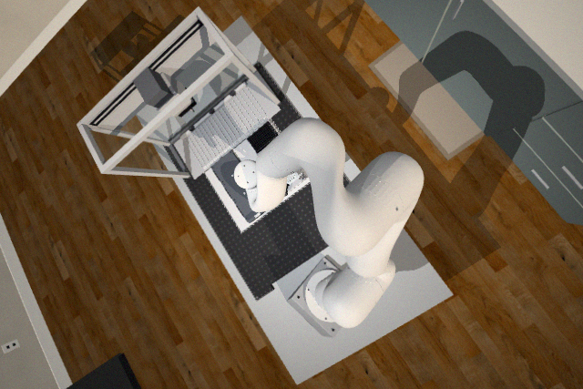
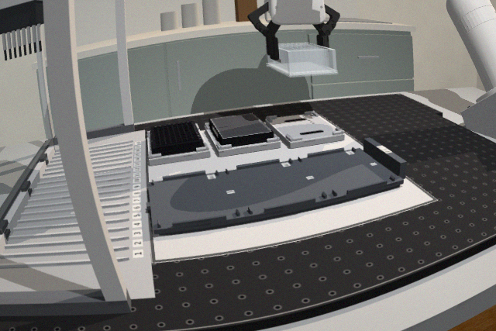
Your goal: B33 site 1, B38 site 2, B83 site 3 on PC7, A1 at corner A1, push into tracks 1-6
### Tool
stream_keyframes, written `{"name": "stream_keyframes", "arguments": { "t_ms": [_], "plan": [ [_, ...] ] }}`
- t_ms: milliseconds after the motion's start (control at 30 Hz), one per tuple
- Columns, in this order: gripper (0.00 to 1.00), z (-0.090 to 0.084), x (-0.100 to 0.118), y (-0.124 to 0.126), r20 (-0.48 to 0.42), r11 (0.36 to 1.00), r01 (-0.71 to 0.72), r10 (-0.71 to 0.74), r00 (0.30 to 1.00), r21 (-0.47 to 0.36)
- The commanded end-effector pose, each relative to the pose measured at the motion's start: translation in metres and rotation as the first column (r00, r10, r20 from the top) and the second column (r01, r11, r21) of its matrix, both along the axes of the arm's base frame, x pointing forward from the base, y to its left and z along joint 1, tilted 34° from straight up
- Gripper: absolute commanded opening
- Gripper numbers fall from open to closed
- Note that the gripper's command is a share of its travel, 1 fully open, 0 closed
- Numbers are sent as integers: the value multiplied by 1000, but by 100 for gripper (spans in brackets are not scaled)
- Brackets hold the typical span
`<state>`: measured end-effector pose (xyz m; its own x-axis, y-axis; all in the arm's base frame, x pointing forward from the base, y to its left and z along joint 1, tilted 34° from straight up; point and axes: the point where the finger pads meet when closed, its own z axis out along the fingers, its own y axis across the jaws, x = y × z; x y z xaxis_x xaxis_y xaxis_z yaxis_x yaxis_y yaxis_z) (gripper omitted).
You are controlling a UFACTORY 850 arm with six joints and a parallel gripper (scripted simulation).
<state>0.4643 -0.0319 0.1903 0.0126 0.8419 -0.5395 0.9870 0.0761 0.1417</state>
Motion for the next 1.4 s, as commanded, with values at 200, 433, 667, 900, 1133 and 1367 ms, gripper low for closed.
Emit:
{"name": "stream_keyframes", "arguments": {
  "t_ms": [200, 433, 667, 900, 1133, 1367],
  "plan": [
    [0, 11, -1, 7, 1, 1000, 0, 0, 1000, 0],
    [0, 20, -3, 13, 1, 1000, 0, 0, 1000, 0],
    [0, 23, -4, 15, 1, 1000, 0, 0, 1000, 0],
    [0, 19, 7, 24, -5, 1000, -11, 11, 1000, -2],
    [0, 9, 33, 46, -5, 1000, -11, 11, 1000, -2],
    [0, 3, 51, 62, -5, 1000, -11, 11, 1000, -1]
  ]
}}
